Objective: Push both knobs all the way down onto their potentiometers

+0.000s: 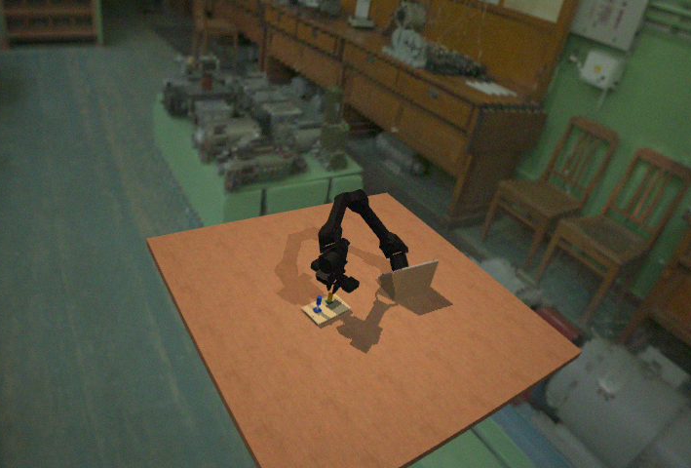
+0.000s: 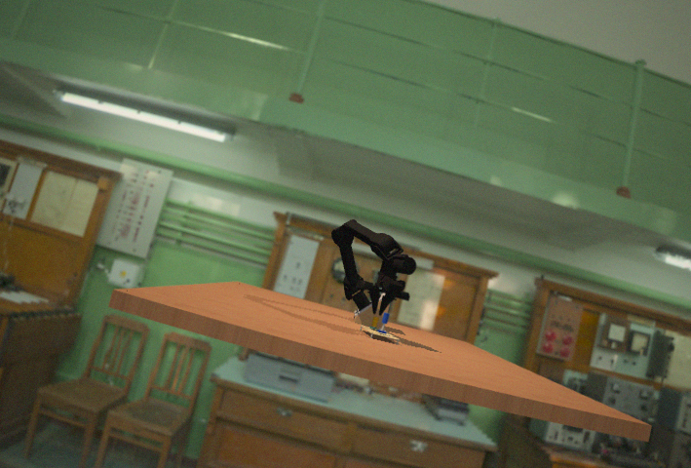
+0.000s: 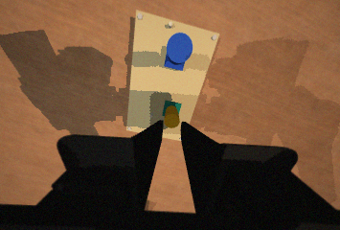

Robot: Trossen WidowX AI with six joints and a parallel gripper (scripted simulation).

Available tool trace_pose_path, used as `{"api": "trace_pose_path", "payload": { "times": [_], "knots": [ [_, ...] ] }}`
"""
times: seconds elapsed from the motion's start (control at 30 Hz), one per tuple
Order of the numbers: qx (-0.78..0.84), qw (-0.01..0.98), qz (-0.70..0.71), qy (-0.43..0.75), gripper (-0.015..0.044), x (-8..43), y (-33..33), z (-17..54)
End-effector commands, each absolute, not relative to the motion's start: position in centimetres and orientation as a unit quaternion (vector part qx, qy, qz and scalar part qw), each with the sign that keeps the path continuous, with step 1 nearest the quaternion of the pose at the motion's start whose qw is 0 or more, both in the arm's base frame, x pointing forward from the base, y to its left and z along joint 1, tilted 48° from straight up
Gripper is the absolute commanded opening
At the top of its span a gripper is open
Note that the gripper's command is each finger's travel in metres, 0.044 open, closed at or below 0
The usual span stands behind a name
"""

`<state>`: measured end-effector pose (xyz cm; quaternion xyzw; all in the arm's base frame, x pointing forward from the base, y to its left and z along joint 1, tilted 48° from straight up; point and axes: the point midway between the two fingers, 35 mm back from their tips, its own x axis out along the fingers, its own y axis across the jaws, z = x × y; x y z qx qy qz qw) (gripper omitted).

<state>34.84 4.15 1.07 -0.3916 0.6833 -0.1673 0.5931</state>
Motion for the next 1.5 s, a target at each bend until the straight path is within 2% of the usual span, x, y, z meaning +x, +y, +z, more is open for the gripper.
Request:
{"api": "trace_pose_path", "payload": {
  "times": [0.0,0.03,0.3,0.6,1.47],
  "knots": [
    [-0.391,0.593,-0.168,0.683,0.0184,34.9,4.1,1.0],
    [-0.391,0.593,-0.168,0.683,0.0210,34.9,4.1,1.0],
    [-0.382,0.616,-0.148,0.673,0.0000,35.7,6.2,0.5],
    [-0.408,0.637,-0.151,0.636,0.0000,40.6,10.1,3.6],
    [-0.409,0.637,-0.152,0.635,0.0000,40.7,7.2,1.0]
  ]
}}
